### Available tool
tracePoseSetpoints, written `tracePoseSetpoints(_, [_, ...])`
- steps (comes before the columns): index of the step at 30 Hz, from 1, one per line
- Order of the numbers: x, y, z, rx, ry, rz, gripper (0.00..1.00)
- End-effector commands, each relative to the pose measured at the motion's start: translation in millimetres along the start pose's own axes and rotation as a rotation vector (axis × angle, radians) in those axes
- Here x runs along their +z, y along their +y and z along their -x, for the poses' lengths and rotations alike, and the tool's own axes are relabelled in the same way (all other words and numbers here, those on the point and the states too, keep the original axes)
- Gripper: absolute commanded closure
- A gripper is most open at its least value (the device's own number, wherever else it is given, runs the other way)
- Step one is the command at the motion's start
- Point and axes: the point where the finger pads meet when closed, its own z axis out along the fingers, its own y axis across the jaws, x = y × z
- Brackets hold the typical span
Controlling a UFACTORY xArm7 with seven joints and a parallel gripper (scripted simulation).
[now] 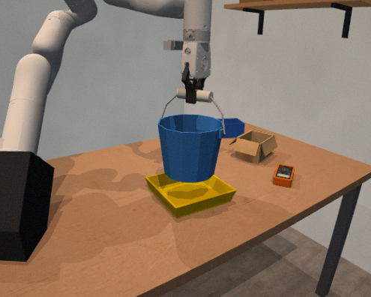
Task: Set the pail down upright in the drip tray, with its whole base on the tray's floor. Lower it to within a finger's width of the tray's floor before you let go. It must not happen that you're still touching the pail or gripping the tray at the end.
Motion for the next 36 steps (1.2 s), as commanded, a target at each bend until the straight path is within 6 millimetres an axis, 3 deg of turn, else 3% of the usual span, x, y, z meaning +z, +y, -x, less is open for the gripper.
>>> tracePoseSetpoints(1, [-2.1, 0.1, 1.2, 0.000, -0.006, 0.002, 1.00])
tracePoseSetpoints(36, [24.6, -0.2, 1.9, 0.000, -0.006, 0.002, 1.00])
